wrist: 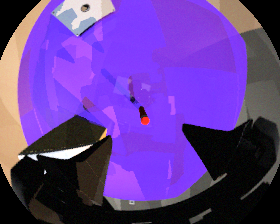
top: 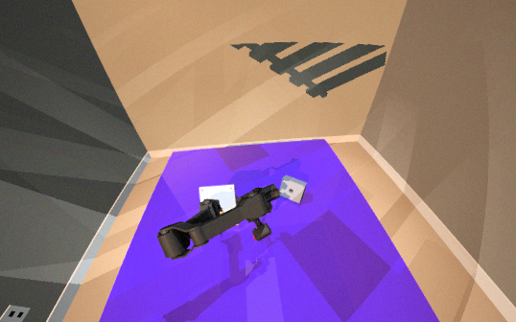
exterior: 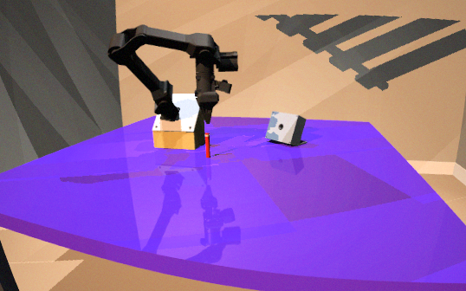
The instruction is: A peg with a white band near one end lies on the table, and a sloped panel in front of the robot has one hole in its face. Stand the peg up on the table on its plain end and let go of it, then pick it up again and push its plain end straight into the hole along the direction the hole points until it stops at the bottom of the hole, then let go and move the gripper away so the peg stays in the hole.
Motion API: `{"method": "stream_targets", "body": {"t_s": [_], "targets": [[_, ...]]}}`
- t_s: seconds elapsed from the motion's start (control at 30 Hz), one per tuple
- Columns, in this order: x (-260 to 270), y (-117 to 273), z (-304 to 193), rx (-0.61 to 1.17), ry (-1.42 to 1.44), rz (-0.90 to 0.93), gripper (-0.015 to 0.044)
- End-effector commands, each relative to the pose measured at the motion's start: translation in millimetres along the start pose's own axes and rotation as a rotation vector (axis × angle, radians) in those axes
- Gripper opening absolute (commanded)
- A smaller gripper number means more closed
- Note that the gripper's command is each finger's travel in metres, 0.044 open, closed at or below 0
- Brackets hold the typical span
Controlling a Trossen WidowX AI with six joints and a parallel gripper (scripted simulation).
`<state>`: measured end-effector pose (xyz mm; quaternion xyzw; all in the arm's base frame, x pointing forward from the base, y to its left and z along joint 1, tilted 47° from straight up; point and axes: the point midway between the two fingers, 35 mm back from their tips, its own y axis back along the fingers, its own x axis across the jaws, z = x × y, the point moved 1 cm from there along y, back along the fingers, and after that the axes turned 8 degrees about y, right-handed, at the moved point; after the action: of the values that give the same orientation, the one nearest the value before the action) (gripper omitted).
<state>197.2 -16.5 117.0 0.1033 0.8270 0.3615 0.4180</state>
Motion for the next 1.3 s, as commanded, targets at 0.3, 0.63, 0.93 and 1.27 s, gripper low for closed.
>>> {"method": "stream_targets", "body": {"t_s": [0.3, 0.63, 0.93, 1.27], "targets": [[-0.9, -1.8, 0.2, 0.0, -0.319, -0.006, 0.044], [-0.9, -3.4, 0.2, -0.001, -0.577, -0.005, 0.044], [-0.9, -4.9, 0.3, -0.002, -0.809, -0.005, 0.044], [-0.9, -6.5, 0.3, -0.002, -1.067, -0.005, 0.044]]}}
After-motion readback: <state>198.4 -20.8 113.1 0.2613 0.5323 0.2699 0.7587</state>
